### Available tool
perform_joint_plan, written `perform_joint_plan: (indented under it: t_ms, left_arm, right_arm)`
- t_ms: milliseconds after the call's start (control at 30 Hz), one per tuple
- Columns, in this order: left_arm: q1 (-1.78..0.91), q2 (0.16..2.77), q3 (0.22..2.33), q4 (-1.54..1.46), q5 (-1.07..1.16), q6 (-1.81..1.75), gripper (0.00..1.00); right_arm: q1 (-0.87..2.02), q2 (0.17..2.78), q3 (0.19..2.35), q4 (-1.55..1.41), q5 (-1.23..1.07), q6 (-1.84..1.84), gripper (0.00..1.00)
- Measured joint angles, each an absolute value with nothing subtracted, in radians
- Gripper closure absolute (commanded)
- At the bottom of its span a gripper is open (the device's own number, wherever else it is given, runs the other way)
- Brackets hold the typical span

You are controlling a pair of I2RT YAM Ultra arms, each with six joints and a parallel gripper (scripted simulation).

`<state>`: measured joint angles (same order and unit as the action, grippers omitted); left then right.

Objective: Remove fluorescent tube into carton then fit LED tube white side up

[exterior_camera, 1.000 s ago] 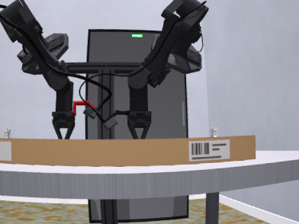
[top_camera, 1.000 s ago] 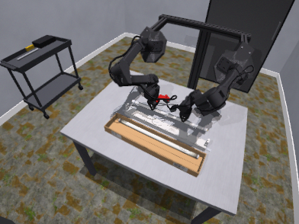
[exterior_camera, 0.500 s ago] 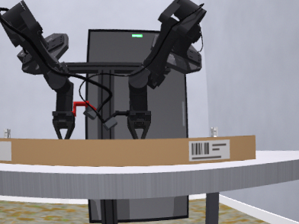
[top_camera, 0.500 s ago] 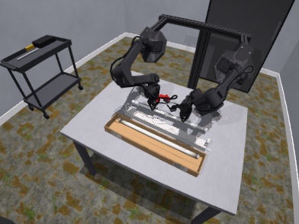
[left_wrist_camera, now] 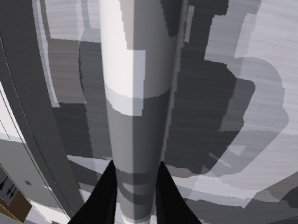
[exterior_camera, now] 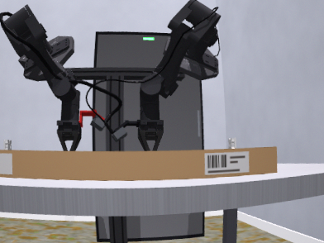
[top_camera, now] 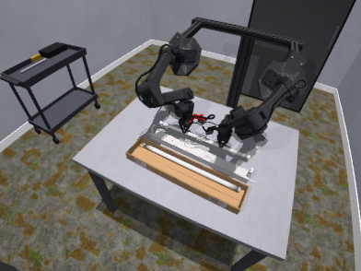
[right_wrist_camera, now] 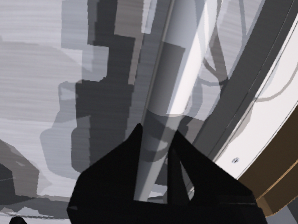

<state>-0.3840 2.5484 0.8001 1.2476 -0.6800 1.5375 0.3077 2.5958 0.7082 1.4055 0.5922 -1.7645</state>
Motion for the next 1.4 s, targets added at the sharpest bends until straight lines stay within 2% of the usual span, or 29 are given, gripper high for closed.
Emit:
perform_joint_plan:
  t_ms: [1400]
  left_arm:
    - [-0.352, 2.600, 0.858, 1.280, -0.652, 1.569, 0.89]
  right_arm:
    - [0.276, 2.644, 0.770, 1.427, 0.561, -1.793, 0.89]
